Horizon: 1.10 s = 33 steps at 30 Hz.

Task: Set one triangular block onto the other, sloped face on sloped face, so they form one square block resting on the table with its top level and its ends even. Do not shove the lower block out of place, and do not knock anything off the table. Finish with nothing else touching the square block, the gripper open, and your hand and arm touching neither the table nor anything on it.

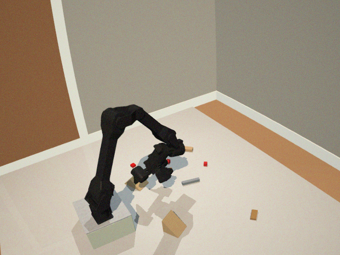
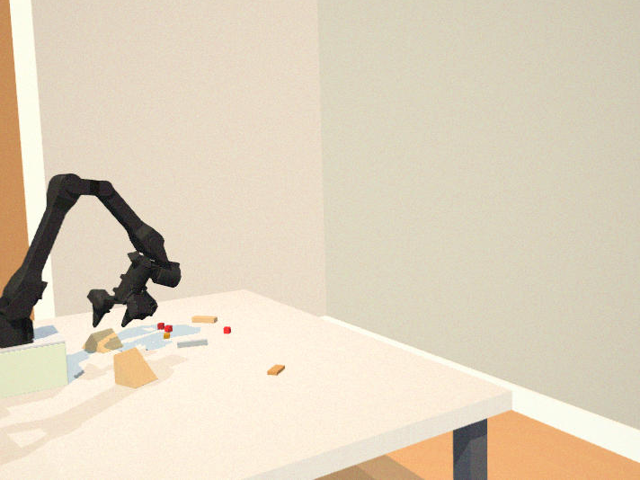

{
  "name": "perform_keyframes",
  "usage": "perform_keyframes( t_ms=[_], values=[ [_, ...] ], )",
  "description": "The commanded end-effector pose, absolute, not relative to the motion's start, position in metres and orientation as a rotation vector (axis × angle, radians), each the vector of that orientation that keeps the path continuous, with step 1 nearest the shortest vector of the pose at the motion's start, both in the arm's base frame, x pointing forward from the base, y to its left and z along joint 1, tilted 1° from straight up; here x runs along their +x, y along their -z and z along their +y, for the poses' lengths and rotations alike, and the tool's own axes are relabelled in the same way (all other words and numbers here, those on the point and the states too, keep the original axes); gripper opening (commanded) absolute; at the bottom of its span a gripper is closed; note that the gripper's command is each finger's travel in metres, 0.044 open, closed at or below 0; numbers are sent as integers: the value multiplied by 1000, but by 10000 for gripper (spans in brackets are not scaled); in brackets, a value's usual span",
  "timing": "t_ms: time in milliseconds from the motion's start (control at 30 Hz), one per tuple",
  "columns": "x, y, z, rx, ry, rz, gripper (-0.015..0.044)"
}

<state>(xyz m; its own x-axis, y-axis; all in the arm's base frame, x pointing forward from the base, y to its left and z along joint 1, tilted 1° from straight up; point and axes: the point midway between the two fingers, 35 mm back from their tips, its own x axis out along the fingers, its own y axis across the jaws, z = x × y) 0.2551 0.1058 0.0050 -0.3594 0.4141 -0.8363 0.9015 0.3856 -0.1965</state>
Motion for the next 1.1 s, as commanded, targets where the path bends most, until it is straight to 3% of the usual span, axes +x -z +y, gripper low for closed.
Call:
perform_keyframes(
  t_ms=[0, 367, 733, 1067],
  values=[
    [272, -14, 94, 1408, 535, 1981, 440],
    [272, -13, 95, 1408, 536, 1981, 440],
    [252, 53, 158, 1411, 533, 1984, 440],
    [249, 56, 163, 1412, 532, 1986, 440]
  ],
)
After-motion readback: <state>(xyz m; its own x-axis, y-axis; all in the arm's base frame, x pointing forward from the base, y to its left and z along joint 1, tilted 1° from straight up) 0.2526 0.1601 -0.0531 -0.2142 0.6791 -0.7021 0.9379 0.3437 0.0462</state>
